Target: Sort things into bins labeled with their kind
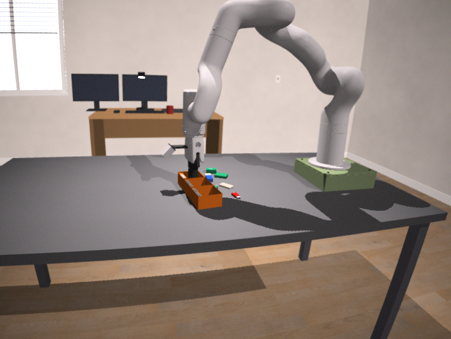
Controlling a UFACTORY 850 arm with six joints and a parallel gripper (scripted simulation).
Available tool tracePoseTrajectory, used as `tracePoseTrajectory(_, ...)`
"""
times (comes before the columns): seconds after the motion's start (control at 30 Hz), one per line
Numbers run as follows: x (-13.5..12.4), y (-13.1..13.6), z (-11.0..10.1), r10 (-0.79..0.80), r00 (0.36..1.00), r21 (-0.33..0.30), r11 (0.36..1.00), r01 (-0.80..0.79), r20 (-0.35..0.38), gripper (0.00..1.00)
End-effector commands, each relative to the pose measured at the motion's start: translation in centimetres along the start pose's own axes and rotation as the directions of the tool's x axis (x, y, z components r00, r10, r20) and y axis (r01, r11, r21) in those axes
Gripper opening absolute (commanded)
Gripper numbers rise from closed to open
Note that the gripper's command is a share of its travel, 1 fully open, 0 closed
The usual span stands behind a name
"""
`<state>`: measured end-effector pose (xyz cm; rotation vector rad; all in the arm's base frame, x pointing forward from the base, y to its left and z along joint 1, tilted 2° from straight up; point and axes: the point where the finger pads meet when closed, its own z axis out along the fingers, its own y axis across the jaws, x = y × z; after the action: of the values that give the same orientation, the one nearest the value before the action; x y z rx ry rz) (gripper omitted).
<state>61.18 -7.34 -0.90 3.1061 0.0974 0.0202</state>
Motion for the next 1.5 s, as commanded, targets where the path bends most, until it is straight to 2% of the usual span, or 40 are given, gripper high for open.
tracePoseTrajectory(0.0,0.16,0.03,0.70,0.000,1.000,-0.001,1.000,0.000,-0.003,0.07)
tracePoseTrajectory(0.1,0.16,0.03,1.31,0.000,1.000,-0.001,1.000,0.000,-0.003,0.07)
tracePoseTrajectory(1.47,0.17,0.03,1.30,0.000,1.000,-0.001,1.000,0.000,-0.003,0.07)
